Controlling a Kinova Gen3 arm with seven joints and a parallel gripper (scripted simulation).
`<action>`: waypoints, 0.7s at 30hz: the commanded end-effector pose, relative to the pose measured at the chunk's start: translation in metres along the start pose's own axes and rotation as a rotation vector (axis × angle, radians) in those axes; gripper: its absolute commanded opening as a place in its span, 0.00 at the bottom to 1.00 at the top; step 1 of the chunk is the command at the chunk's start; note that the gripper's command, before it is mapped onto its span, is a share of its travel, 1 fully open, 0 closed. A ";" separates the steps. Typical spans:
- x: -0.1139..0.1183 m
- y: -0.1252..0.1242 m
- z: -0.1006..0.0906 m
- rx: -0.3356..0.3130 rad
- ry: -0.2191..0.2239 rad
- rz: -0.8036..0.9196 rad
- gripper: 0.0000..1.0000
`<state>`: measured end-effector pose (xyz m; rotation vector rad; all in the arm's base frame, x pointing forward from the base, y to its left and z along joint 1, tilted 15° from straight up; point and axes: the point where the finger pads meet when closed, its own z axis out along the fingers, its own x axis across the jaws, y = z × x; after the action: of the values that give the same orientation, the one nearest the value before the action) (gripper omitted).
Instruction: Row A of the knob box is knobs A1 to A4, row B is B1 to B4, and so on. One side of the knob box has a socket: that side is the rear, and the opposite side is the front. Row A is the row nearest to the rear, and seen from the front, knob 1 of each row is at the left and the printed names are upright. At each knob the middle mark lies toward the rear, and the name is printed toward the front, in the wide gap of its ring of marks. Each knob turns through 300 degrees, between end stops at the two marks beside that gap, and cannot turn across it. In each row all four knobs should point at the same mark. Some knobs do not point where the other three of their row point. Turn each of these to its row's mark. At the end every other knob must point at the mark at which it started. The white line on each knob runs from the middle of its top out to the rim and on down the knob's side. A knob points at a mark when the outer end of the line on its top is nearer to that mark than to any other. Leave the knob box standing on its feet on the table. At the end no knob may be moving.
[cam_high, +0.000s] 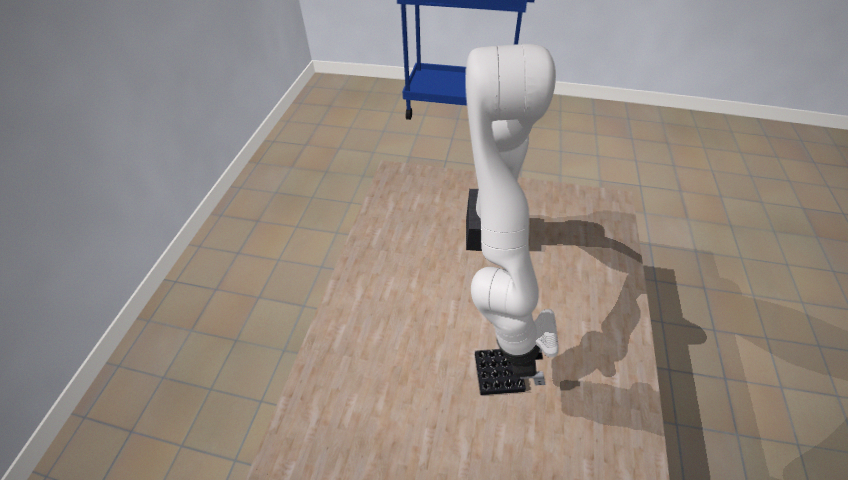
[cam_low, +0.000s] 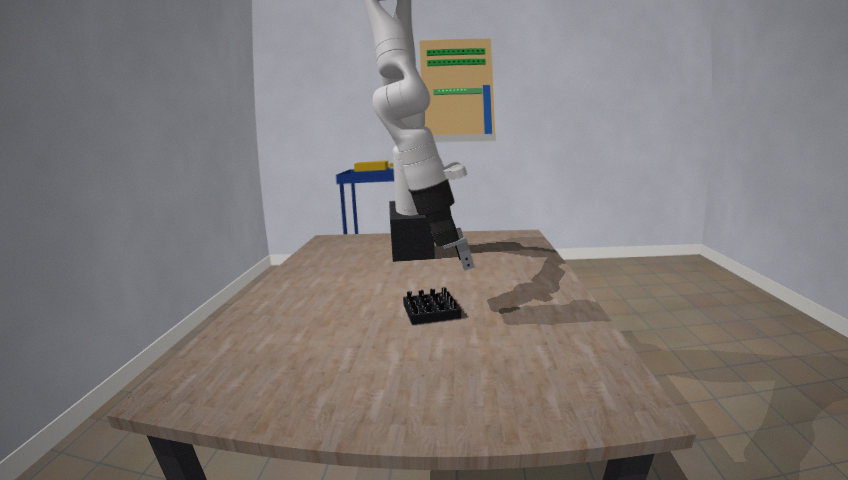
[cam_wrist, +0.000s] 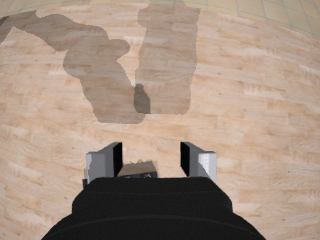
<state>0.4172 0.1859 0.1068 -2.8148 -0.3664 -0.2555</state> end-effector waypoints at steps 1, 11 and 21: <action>-0.002 -0.001 0.004 0.000 0.001 0.054 1.00; -0.002 -0.002 0.006 -0.001 0.006 0.097 1.00; -0.002 -0.002 0.008 -0.002 0.011 0.138 1.00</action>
<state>0.4175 0.1898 0.1015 -2.8218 -0.1990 -0.2500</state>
